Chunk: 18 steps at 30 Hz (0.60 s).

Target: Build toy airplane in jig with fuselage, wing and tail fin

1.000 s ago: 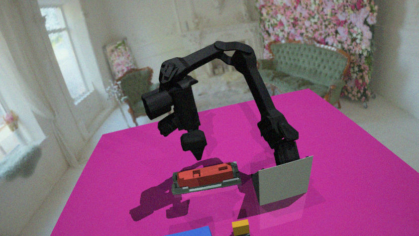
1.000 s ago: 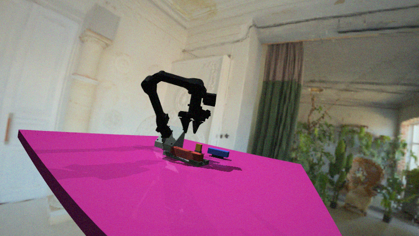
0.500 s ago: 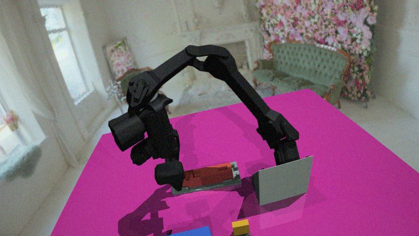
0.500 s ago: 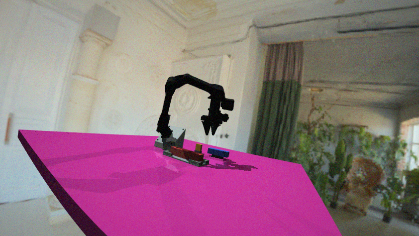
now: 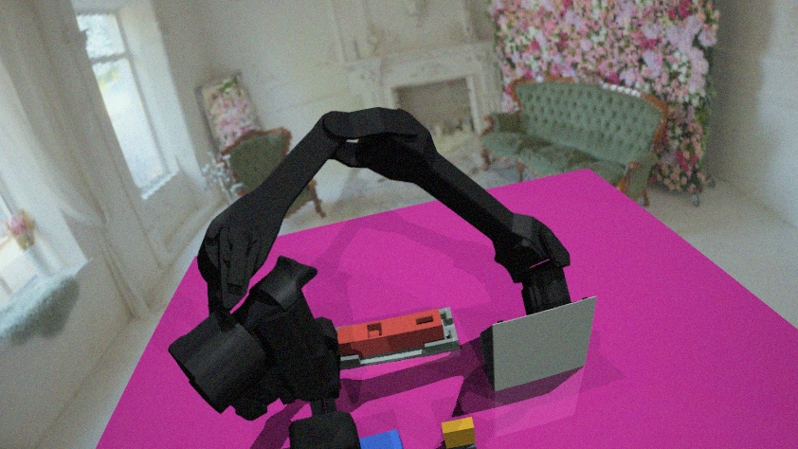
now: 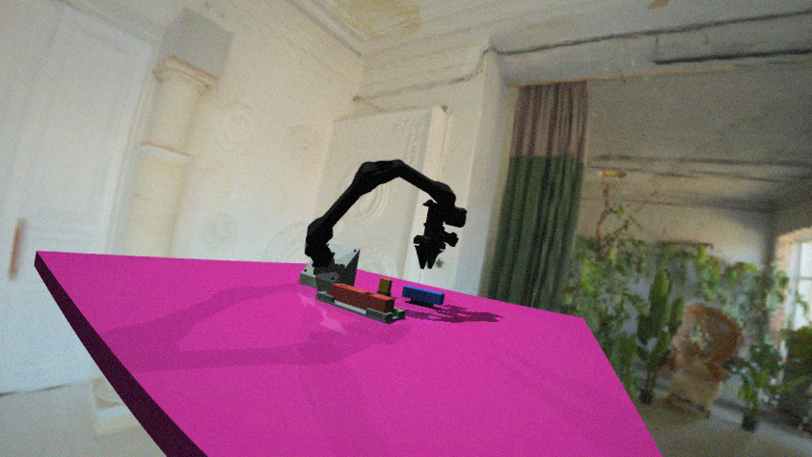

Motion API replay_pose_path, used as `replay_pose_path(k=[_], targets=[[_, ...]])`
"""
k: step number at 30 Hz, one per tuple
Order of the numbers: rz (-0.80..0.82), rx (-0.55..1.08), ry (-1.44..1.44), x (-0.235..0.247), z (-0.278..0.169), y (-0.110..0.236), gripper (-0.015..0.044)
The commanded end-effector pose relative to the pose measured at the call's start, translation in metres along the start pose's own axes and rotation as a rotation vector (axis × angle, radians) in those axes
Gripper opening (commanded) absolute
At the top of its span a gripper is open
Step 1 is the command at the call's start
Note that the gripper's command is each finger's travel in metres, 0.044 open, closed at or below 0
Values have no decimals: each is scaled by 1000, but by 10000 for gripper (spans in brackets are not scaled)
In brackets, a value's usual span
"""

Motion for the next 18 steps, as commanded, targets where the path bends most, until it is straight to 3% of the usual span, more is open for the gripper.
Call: replay_pose_path(k=[1, 6, 18], targets=[[17, -8, -20, -1, 3, 4, 440], [16, -8, -20, 0, 4, -36, 440], [15, -8, -21, 0, 4, -58, 440]])
Point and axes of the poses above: the point midway between the two fingers, 35 mm back from their tips, its own y axis back along the fingers, its own x axis across the jaws, z = x × y, the point moved 10 cm from there along y, back along the fingers, and after that the axes turned 10 degrees about -y, right-handed, at the moved point
